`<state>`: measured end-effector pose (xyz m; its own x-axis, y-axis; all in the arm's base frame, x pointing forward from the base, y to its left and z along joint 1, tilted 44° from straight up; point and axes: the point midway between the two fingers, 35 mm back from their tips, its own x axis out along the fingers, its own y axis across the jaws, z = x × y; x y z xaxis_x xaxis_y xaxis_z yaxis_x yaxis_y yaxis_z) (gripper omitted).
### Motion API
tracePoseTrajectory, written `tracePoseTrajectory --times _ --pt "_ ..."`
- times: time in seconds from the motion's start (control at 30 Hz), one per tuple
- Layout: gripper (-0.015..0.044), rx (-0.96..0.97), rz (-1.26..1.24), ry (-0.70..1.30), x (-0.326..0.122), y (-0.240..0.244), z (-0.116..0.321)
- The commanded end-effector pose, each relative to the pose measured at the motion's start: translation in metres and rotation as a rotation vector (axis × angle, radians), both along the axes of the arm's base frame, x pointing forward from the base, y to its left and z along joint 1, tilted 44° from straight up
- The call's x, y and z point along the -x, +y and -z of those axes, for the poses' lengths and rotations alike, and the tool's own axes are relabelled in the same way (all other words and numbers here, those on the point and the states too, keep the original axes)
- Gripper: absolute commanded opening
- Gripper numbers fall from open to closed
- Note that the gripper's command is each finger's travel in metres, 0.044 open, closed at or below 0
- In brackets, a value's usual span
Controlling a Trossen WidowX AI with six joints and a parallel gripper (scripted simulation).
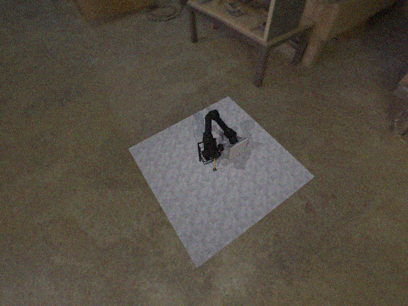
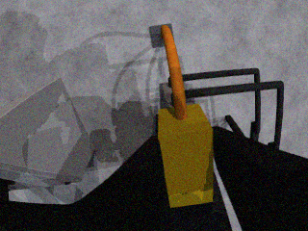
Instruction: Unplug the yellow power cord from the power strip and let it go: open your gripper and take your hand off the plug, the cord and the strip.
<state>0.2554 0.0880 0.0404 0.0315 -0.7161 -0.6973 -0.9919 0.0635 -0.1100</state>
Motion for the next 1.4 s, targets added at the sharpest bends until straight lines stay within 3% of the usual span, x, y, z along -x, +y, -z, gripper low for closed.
tracePoseTrajectory --times 0.0,0.3,0.87,1.03,1.37 --pt "0.0000 -0.057 -0.023 -0.015 -0.003 0.028 0.013" --pt "0.0000 -0.058 -0.024 -0.015 -0.003 0.040 0.021" --pt "0.0440 -0.057 -0.026 -0.015 -0.005 0.049 0.027" --pt "0.0440 -0.059 -0.026 -0.016 -0.008 0.085 0.048" --pt "0.0440 -0.059 -0.026 -0.016 -0.008 0.086 0.050"
